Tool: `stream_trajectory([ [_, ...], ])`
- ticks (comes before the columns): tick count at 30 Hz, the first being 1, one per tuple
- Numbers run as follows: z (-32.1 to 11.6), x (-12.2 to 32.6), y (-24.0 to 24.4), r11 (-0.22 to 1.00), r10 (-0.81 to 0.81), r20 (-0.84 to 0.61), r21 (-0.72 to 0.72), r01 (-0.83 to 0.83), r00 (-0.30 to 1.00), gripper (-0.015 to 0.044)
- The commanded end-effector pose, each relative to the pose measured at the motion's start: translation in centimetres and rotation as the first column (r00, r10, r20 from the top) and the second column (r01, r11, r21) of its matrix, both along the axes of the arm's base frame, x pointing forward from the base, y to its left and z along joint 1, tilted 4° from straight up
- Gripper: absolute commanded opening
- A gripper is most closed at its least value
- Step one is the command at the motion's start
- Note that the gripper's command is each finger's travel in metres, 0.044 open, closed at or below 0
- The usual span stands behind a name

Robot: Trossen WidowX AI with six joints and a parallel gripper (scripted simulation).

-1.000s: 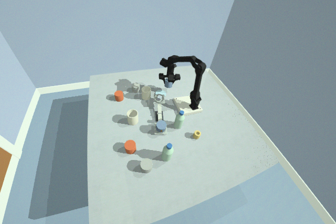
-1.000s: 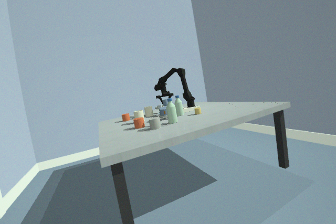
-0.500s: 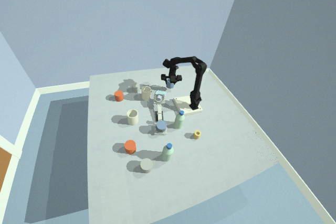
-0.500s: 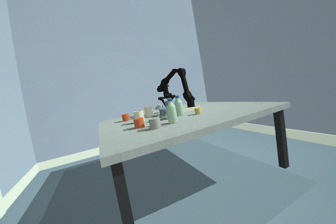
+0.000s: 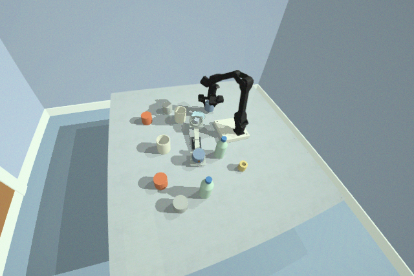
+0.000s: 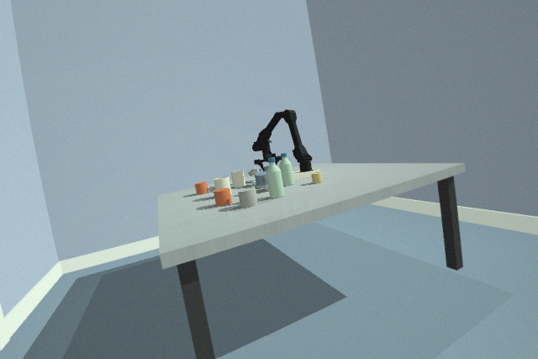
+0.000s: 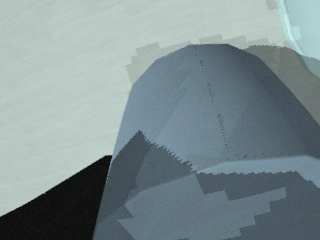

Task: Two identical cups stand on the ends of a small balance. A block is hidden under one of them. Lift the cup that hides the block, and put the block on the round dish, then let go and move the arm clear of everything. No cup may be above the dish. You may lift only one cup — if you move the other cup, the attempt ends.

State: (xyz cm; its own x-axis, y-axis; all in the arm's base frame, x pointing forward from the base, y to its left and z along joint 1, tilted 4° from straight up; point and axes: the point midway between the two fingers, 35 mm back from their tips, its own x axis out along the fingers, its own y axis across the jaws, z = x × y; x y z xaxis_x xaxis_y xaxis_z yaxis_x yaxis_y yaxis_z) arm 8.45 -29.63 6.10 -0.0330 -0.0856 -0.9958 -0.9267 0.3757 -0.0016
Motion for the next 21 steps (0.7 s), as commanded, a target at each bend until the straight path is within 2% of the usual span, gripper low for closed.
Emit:
stream_trajectory([
  [1, -0.84, -0.02, 0.07, 1.000, 0.005, 0.000, 0.009, -0.005, 1.000, 0.0000],
  [7, -1.83, -0.06, 0.01, 1.000, 0.005, 0.000, 0.009, -0.005, 1.000, 0.0000],
  [21, -1.05, -0.04, -0.07, 1.000, 0.000, 0.000, -0.001, 0.000, 1.000, 0.0367],
])
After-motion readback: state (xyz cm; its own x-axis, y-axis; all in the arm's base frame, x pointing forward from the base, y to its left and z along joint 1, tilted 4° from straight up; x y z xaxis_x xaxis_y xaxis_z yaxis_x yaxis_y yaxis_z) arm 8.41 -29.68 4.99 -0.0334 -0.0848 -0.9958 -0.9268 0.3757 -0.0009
